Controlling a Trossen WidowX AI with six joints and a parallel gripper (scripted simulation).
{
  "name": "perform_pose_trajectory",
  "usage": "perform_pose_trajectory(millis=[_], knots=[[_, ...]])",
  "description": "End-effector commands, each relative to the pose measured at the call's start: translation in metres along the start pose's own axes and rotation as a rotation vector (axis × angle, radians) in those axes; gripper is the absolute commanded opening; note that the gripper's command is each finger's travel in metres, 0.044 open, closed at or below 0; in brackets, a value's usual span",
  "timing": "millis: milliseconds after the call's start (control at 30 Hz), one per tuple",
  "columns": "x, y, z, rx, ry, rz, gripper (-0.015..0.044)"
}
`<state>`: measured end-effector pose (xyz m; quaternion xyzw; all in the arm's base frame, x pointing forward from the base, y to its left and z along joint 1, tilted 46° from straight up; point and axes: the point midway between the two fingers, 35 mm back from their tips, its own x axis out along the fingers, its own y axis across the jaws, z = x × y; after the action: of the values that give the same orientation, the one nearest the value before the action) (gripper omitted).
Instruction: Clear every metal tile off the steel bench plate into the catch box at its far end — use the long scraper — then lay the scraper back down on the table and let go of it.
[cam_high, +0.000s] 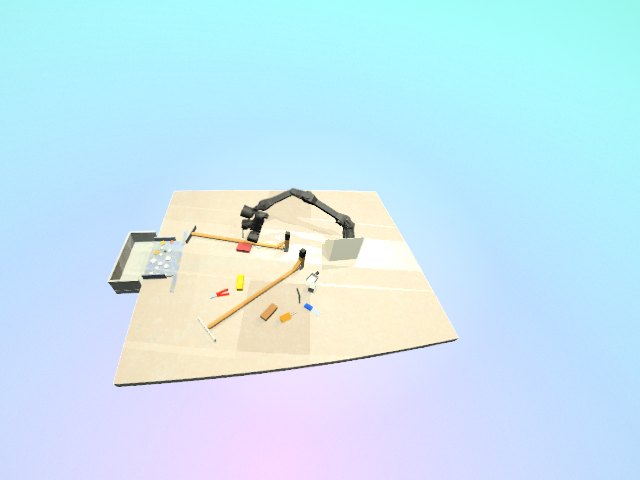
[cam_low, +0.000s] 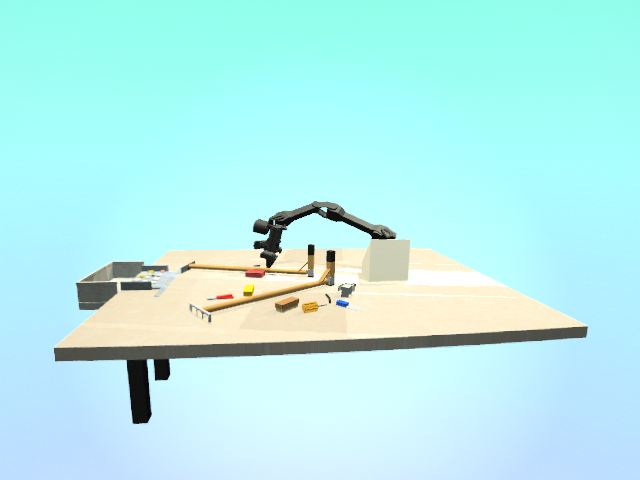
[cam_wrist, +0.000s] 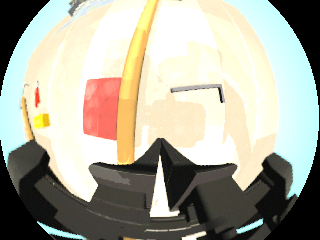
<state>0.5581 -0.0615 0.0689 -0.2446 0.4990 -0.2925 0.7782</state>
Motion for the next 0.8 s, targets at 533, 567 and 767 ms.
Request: perform_pose_trajectory(millis=[533,567,767], knots=[[0.002,0.02,0.001,0.02,-0.002,-0.005,0.0],[0.002,0.021,0.001,0.021,-0.002,-0.005,0.0],[0.002,0.027,0.002,0.026,-0.003,-0.006,0.0]])
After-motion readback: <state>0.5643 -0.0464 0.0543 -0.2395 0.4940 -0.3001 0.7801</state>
